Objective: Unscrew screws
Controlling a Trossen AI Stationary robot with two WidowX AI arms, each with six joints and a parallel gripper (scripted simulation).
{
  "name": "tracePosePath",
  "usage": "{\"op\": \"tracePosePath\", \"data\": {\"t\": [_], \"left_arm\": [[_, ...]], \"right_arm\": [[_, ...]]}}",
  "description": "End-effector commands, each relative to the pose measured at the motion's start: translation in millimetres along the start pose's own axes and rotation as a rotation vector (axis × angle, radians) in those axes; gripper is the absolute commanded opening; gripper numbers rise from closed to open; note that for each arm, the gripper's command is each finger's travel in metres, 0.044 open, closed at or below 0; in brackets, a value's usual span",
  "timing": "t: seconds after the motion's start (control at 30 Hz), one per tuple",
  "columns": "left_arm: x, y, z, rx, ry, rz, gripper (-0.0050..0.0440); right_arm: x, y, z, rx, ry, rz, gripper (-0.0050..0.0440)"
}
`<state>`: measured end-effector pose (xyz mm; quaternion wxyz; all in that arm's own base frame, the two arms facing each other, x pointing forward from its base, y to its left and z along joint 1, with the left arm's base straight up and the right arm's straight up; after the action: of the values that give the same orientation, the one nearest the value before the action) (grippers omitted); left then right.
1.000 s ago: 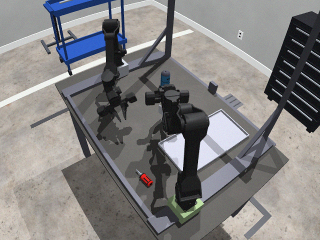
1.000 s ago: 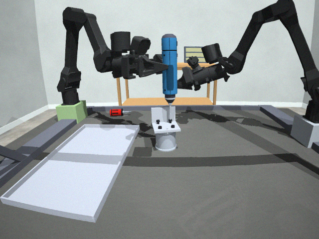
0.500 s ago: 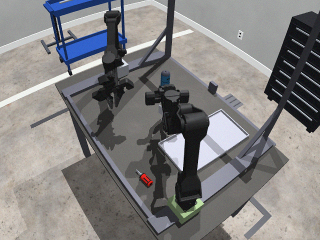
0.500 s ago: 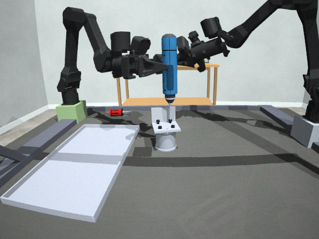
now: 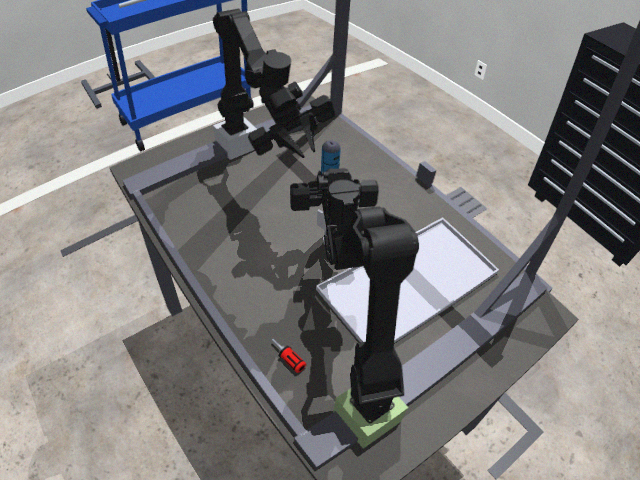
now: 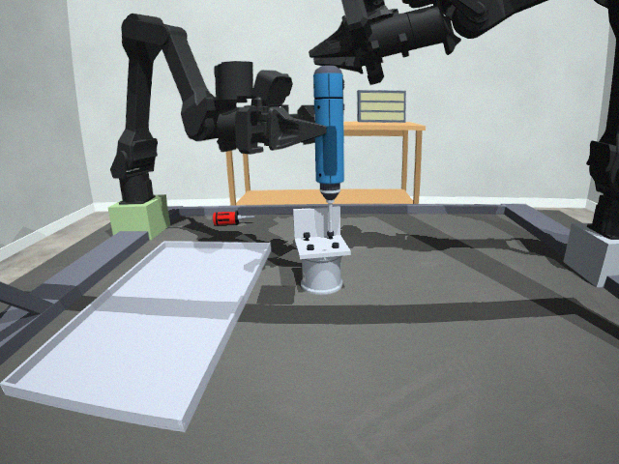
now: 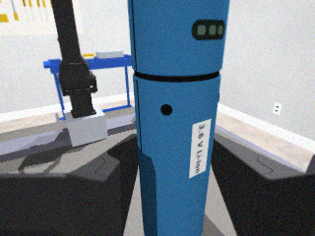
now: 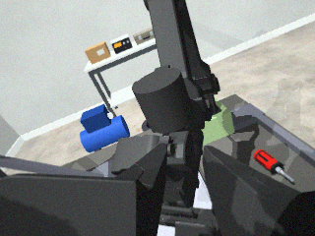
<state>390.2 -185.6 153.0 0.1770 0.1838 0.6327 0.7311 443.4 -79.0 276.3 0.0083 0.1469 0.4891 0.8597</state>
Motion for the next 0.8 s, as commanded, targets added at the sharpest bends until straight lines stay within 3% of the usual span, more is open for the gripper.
{"op": "tracePosePath", "data": {"t": [0.0, 0.1, 0.17, 0.33, 0.47, 0.67, 0.77], "left_arm": [[-1, 15, 1, -0.002, 0.001, -0.038, 0.0162], [-1, 15, 1, -0.002, 0.001, -0.038, 0.0162], [-1, 15, 1, -0.002, 0.001, -0.038, 0.0162], [-1, 15, 1, -0.002, 0.001, -0.038, 0.0162], [-1, 15, 1, -0.002, 0.001, -0.038, 0.0162], [-1, 15, 1, -0.002, 0.001, -0.038, 0.0162], [-1, 15, 1, -0.002, 0.001, -0.038, 0.0162]], "right_arm": [[26, 11, 70, 0.022, 0.122, -0.016, 0.01], [38, -9, 111, 0.024, 0.195, 0.042, 0.01], [38, -9, 111, 0.024, 0.195, 0.042, 0.01], [34, -86, 155, 0.103, 0.206, 0.233, 0.01], [22, -130, 152, 0.075, 0.075, 0.332, 0.01], [6, -161, 133, -0.003, -0.15, 0.367, 0.01], [4, -166, 129, -0.014, -0.188, 0.367, 0.01]]}}
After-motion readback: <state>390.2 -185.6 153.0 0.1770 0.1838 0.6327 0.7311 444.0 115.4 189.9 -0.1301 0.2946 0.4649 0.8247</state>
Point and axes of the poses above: on each arm, the point midway between the two fingers, 35 mm back from their tips, its own x axis back along the fingers, its own z axis across the jaws, y = z × x, the point moved 3 cm from there along x, back along the fingers, and after that the axes turned 8 degrees about -x, right-handed, at the moved point
